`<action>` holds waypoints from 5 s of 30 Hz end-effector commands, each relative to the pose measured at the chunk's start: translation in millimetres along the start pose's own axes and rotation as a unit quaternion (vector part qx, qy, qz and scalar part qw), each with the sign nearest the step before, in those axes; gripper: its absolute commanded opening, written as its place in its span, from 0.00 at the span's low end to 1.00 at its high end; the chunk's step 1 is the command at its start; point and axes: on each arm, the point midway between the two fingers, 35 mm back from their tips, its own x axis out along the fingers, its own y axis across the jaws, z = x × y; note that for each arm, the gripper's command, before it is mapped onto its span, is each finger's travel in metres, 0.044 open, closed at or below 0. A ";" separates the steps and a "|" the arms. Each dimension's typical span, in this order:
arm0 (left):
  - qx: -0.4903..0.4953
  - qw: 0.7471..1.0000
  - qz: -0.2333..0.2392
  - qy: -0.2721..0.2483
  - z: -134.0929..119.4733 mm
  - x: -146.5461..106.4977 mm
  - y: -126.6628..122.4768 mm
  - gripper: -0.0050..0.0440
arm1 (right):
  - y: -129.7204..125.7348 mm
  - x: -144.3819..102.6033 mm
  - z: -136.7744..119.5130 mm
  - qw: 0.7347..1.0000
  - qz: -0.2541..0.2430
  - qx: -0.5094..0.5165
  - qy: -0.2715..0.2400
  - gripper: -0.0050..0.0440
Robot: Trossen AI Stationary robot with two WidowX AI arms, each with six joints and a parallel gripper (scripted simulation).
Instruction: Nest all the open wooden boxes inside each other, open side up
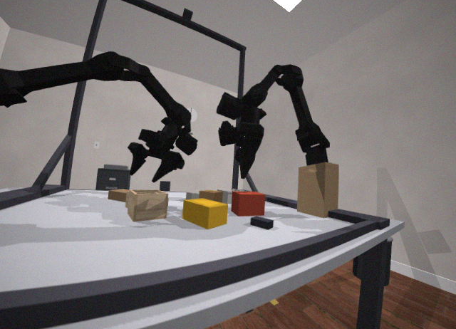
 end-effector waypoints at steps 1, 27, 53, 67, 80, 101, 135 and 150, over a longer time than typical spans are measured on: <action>0.006 0.999 -0.052 0.009 -5.3 -16.7 11.5 0.92 | -4.9 -3.5 -7.4 0.997 0.002 0.069 -0.023 0.92; 0.002 0.989 -0.144 0.028 -30.3 -34.9 11.7 0.92 | -5.5 48.5 -36.2 0.983 -0.006 0.165 -0.079 0.92; 0.002 0.989 -0.144 0.028 -30.3 -34.9 11.7 0.92 | -3.1 56.4 -42.1 0.983 -0.004 0.164 -0.079 0.65; 0.002 0.989 -0.144 0.028 -30.3 -34.9 11.7 0.92 | -3.1 56.4 -42.1 0.983 -0.004 0.164 -0.079 0.49; 0.002 0.989 -0.144 0.028 -30.3 -34.9 11.7 0.92 | -6.8 34.1 -29.9 0.983 -0.003 0.165 -0.076 0.10; 0.002 0.989 -0.144 0.028 -30.3 -34.9 11.7 0.92 | -19.7 52.7 -60.1 0.983 -0.006 0.165 -0.082 0.00; 0.002 0.989 -0.144 0.028 -30.3 -34.9 11.7 0.92 | -25.2 41.6 -40.4 0.984 0.018 0.162 0.066 0.00; 0.002 0.989 -0.144 0.028 -30.3 -34.9 11.7 0.92 | -28.7 45.7 -30.3 0.973 0.034 0.160 0.161 0.00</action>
